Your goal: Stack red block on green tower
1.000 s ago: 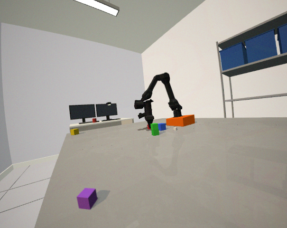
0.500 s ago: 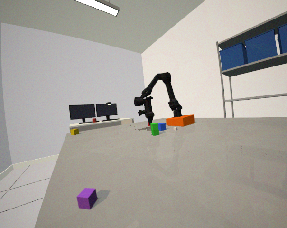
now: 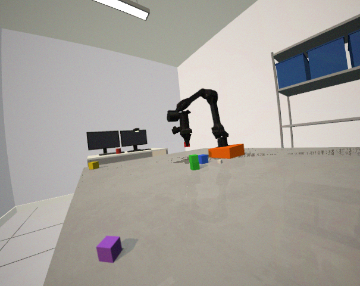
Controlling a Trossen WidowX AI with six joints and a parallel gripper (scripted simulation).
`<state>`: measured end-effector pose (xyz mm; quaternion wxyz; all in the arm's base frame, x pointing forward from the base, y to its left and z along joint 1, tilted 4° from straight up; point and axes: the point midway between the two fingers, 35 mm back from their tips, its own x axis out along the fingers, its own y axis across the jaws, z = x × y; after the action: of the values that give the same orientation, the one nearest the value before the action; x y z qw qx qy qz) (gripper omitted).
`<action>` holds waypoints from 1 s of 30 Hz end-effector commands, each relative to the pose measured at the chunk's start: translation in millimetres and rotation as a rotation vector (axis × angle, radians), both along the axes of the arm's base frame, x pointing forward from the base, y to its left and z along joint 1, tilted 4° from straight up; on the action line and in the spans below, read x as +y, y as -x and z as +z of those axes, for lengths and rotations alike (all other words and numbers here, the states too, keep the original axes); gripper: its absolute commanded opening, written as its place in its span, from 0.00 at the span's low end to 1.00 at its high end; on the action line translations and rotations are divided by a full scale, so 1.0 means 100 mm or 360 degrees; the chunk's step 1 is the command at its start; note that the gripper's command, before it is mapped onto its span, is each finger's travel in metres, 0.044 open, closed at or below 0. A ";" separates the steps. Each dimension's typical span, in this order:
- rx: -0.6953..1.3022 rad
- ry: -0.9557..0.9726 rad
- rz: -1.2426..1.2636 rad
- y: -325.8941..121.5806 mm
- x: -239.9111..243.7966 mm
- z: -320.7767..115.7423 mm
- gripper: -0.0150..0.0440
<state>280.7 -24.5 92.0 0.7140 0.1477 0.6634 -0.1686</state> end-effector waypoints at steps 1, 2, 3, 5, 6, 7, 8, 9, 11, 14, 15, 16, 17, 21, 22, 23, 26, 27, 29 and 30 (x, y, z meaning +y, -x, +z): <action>-0.0031 0.0007 -0.0006 -0.01 0.00 0.22 0.25; -0.0031 0.0007 -0.0006 0.00 0.00 0.25 0.25; -0.0031 0.0007 -0.0006 0.00 0.00 0.27 0.25; -0.0031 0.0007 -0.0006 0.00 0.01 0.27 0.25; -0.0031 0.0007 -0.0006 0.00 0.01 0.27 0.25; -0.0031 0.0007 -0.0006 0.00 0.01 0.27 0.25; -0.0031 0.0007 -0.0006 0.00 0.01 0.27 0.25; -0.0031 0.0007 -0.0006 0.00 0.01 0.27 0.25; -0.0021 0.0004 -0.0003 0.01 0.01 0.25 0.25; -0.0030 0.0007 -0.0006 0.01 0.02 0.27 0.25; -0.0031 0.0006 -0.0005 0.00 0.03 0.28 0.25; -0.0031 0.0005 -0.0005 -0.02 0.04 0.28 0.25; -0.0032 0.0004 -0.0004 -0.04 0.07 0.28 0.25; -0.0037 -0.0005 0.0002 -0.17 0.24 0.31 0.25; -0.0038 -0.0008 0.0004 -0.21 0.29 0.32 0.25; -0.0039 -0.0011 0.0005 -0.24 0.34 0.32 0.25; -0.0039 -0.0012 0.0011 -0.34 0.48 0.34 0.25; -0.0039 -0.0013 0.0013 -0.38 0.53 0.34 0.25; -0.0040 -0.0014 0.0017 -0.44 0.63 0.35 0.25; -0.0040 -0.0015 0.0019 -0.47 0.68 0.36 0.25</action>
<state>317.2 29.3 125.7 0.7214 0.1501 0.6569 -0.1595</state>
